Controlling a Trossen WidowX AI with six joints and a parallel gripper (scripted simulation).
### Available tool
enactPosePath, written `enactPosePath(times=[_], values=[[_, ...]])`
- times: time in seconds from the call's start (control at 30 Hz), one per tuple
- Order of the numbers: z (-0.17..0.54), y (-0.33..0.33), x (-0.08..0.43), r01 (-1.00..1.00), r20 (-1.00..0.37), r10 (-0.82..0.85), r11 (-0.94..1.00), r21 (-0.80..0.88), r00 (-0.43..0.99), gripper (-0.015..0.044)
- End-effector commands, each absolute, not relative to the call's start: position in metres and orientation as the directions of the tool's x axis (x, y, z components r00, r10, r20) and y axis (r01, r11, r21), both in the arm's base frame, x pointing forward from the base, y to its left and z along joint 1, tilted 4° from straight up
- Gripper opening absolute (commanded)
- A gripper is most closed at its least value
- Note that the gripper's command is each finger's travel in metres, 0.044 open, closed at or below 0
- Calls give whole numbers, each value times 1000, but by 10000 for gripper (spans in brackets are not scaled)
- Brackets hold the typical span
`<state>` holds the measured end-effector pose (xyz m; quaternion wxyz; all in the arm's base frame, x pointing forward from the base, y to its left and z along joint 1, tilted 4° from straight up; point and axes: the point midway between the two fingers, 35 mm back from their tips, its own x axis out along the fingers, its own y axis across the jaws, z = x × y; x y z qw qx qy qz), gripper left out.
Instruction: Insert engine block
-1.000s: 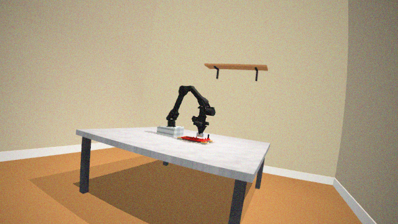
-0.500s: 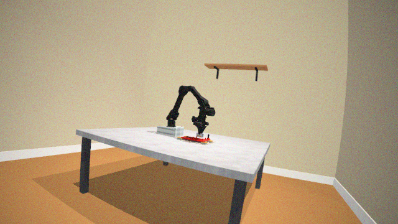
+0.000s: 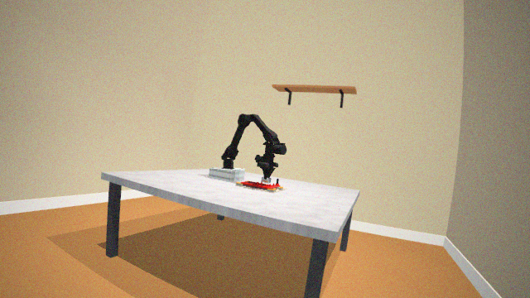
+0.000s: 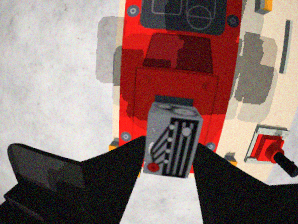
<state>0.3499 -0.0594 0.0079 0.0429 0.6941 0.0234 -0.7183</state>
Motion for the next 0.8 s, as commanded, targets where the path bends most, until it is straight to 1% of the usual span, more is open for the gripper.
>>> enactPosePath(times=[0.0,0.77], values=[[5,-60,348,122,-999,-31,-992,26,-39,159],[1,-60,348,100,-999,-31,-995,27,-39,159]])
